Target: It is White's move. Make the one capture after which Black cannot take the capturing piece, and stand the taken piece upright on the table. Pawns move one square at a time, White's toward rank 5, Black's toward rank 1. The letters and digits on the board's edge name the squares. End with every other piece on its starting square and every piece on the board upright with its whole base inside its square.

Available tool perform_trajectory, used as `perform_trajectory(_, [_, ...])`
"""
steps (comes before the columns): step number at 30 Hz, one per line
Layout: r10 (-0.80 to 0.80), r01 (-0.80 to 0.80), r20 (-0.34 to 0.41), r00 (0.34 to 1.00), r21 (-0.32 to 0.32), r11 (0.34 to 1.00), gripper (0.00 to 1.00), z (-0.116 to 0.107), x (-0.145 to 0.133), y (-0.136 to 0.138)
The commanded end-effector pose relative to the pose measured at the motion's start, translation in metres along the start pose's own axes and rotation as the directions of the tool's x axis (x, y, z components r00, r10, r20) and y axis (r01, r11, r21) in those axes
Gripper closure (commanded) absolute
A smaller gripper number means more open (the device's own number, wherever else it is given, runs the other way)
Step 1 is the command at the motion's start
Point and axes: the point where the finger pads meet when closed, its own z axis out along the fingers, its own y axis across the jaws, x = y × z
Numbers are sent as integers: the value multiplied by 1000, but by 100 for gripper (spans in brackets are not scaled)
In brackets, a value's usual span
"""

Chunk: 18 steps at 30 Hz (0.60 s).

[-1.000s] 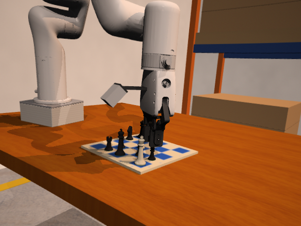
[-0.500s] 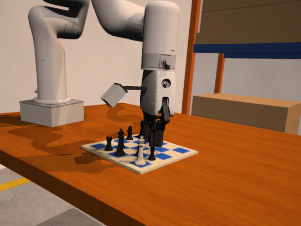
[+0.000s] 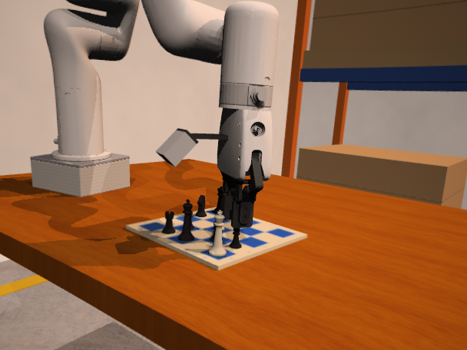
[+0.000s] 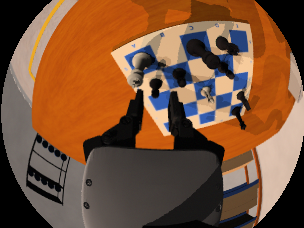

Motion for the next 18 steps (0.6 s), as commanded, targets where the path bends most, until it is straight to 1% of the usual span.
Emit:
perform_trajectory(1, [0, 0, 2, 1000, 4, 1000, 66, -2, -1, -2])
perform_trajectory(18, [0, 0, 2, 1000, 4, 1000, 66, -2, -1, -3])
